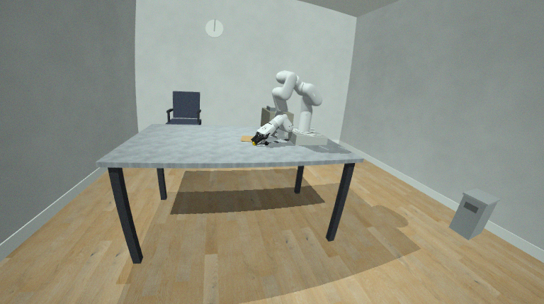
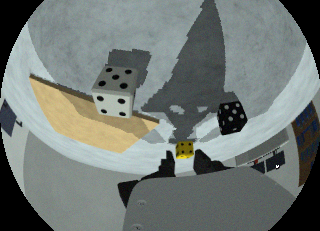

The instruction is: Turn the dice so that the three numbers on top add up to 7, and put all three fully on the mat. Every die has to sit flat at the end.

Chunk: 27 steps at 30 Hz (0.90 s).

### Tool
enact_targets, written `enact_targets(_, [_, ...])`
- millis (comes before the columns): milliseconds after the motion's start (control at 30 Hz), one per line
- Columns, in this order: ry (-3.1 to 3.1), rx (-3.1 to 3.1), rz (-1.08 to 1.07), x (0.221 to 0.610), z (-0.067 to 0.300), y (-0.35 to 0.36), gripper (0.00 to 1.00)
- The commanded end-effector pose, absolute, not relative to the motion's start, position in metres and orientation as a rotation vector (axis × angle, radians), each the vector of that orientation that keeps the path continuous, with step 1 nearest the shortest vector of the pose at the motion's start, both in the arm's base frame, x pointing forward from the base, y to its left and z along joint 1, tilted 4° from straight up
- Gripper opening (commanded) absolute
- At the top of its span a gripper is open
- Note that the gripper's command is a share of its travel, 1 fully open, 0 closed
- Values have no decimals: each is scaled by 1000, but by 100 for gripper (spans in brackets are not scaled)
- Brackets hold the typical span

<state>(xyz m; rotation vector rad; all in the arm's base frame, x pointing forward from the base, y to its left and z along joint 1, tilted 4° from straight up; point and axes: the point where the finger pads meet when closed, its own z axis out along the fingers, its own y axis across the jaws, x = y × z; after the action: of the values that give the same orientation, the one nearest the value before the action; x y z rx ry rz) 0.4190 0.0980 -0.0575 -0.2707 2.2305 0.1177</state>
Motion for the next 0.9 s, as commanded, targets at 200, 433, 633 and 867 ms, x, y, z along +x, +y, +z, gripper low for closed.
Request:
enact_targets(200, [2229, -271, 118, 394, -36, 92, 36])
enact_targets(433, [2229, -271, 118, 391, -34, 92, 36])
enact_targets(633, [2229, -271, 118, 392, -27, 92, 36])
enact_targets(867, [2229, -271, 119, 393, 2, 93, 36])
